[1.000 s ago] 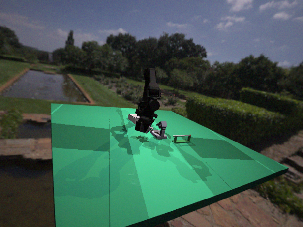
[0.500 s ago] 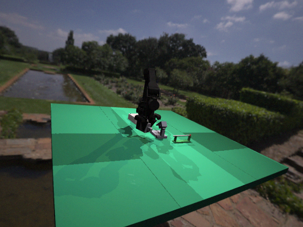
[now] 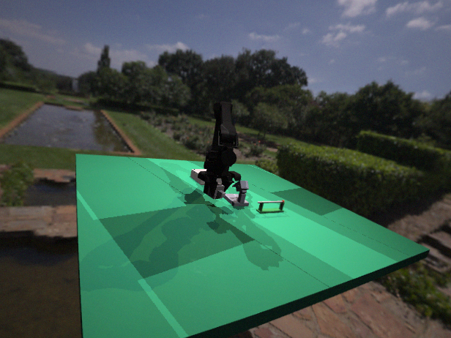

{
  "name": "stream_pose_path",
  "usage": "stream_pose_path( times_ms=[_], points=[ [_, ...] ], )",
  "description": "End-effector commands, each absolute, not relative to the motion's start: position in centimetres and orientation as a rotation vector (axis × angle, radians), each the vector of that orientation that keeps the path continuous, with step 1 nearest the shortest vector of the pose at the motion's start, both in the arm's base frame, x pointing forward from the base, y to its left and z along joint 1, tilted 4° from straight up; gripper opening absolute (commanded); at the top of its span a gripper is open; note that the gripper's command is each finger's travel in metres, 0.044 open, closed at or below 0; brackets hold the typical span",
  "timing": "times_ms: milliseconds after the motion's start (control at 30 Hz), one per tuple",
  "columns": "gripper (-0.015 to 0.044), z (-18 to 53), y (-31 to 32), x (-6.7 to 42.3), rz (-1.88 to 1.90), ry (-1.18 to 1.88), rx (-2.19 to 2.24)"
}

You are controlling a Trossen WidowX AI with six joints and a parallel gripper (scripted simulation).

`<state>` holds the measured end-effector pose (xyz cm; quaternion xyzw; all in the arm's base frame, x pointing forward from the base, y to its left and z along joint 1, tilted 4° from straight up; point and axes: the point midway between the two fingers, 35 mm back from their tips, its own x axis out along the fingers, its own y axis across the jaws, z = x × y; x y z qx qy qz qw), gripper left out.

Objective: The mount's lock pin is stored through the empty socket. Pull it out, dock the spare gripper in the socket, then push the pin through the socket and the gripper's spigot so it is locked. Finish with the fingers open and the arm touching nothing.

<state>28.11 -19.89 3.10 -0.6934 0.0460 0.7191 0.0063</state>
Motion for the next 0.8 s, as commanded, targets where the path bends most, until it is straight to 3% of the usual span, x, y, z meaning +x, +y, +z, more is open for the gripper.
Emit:
stream_pose_path(
  times_ms=[0,500,767],
  points=[
    [0.0000,1.9,-19.9,28.0,2.248,0.154,-2.165],
    [0.0000,-0.6,-20.1,28.0,2.248,0.154,-2.165],
    [0.0210,-0.3,-20.0,27.9,2.250,0.148,-2.162]
  ],
)
